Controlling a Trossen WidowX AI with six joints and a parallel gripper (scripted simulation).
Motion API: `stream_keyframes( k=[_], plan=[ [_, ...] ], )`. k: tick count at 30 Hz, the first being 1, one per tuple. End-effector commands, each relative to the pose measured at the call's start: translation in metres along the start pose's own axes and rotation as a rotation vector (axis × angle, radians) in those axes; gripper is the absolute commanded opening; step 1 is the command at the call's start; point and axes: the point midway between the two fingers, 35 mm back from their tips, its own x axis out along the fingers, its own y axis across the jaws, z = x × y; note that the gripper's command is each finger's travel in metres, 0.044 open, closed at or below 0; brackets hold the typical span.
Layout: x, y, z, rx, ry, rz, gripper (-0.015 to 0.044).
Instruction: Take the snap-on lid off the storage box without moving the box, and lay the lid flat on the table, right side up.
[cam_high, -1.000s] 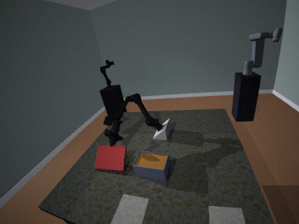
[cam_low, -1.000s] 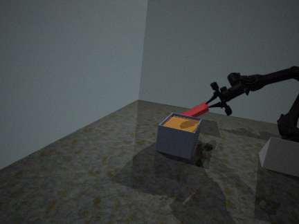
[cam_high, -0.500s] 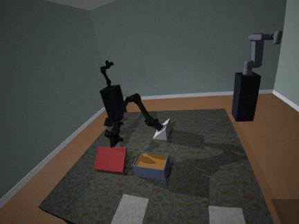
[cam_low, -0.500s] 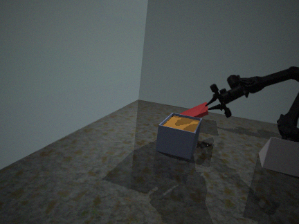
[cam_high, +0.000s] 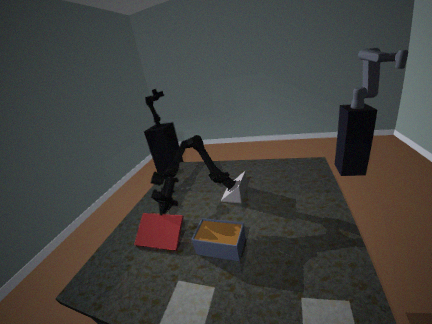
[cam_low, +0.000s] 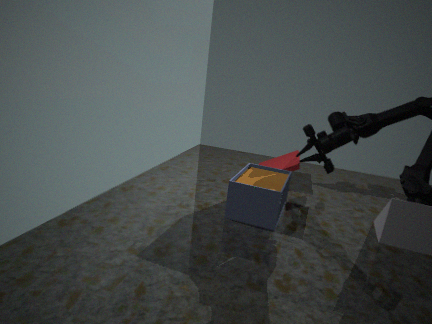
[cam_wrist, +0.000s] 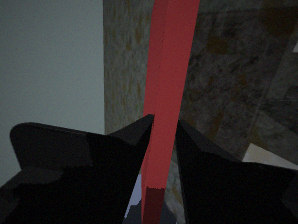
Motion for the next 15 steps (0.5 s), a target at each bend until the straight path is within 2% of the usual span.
stream_keyframes(
  k=[1,15],
  plan=[
    [0.0073,-0.0118,-0.0042,0.004,0.011,-0.027,0.0],
    [0.0142,-0.0206,-0.0043,0.004,0.011,-0.028,0.0]
  ],
)
